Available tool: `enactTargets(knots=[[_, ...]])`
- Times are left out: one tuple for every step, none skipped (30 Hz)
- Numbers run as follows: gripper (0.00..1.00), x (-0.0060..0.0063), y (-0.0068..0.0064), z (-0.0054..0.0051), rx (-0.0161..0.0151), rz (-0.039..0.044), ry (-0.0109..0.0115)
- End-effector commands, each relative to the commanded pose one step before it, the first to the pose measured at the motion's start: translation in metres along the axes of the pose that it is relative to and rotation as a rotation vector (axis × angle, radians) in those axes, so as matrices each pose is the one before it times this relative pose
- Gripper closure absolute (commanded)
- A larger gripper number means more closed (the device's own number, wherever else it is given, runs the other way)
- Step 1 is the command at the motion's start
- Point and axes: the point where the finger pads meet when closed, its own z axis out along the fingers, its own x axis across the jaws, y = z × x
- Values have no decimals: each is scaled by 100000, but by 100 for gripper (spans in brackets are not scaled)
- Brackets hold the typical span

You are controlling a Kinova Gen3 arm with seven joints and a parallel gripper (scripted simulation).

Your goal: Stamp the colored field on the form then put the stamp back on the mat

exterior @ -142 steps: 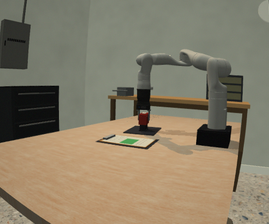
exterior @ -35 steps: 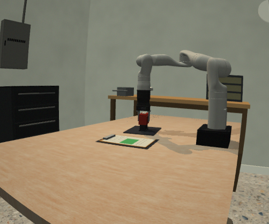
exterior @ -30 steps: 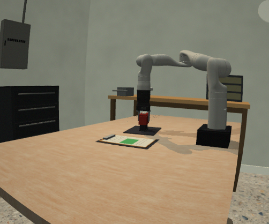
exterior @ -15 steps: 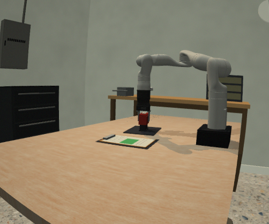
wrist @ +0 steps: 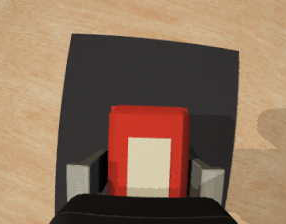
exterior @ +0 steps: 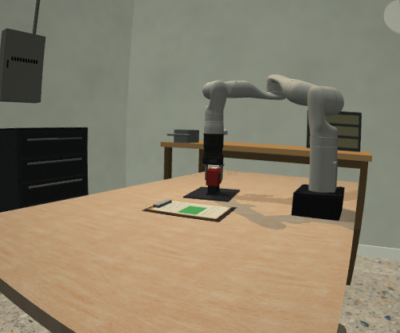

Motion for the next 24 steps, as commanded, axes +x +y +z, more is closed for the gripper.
enactTargets(knots=[[0, -182, 130, 147, 70, 74, -587], [0, 0, 0, 0, 0, 0, 0], [42, 0, 0, 0, 0, 0, 0], [42, 0, 0, 0, 0, 0, 0], [42, -1, -1, 0, -1, 6, 1], [42, -1, -1, 0, -1, 6, 1], [42, 0, 0, 0, 0, 1, 0], [42, 0, 0, 0, 0, 0, 0], [42, 0, 0, 0, 0, 0, 0], [42, 0, 0, 0, 0, 0, 0], [42, 0, 0, 0, 0, 0, 0], [42, 0, 0, 0, 0, 0, 0], [42, 0, 0, 0, 0, 0, 0], [42, 0, 0, 0, 0, 0, 0], [42, 0, 0, 0, 0, 0, 0], [42, 0, 0, 0, 0, 0, 0], [42, 0, 0, 0, 0, 0, 0], [42, 0, 0, 0, 0, 0, 0], [42, 0, 0, 0, 0, 0, 0], [42, 0, 0, 0, 0, 0, 0], [42, 0, 0, 0, 0, 0, 0], [42, 0, 0, 0, 0, 0, 0], [42, 0, 0, 0, 0, 0, 0], [42, 0, 0, 0, 0, 0, 0]])
